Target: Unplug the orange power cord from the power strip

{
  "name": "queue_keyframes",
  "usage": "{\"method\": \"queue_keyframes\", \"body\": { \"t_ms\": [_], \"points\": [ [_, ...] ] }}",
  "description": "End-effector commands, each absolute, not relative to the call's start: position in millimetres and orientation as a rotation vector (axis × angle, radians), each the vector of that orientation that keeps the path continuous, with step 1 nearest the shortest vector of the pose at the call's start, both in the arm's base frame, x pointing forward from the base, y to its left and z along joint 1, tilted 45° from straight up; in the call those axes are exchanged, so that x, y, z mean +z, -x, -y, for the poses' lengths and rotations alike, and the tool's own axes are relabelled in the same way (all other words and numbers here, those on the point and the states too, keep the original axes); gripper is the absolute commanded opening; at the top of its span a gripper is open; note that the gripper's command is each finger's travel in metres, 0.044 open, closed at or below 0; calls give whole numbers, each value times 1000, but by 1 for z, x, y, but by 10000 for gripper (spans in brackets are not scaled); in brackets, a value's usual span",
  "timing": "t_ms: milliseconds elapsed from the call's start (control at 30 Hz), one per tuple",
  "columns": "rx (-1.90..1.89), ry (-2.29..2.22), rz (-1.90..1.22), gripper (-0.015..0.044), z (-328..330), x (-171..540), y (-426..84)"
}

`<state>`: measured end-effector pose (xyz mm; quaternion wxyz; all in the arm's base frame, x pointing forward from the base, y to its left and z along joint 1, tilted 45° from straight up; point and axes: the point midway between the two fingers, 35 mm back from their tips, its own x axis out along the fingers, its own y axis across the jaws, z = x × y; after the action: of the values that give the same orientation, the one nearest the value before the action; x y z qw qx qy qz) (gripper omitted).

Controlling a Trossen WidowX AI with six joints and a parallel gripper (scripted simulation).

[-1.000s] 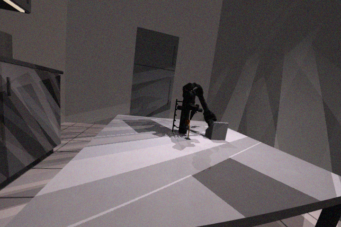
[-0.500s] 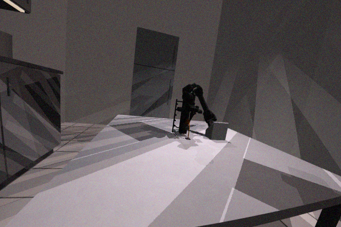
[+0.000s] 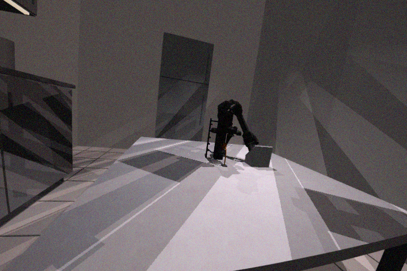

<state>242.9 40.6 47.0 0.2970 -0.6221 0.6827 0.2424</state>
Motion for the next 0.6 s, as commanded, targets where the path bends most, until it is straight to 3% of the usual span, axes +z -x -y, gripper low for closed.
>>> {"method": "queue_keyframes", "body": {
  "t_ms": [0, 567],
  "points": [
    [645, 1651, -1809, 0, -46, 43, -245],
    [648, 1652, -1807, 0, -66, 26, -249]
  ]
}}
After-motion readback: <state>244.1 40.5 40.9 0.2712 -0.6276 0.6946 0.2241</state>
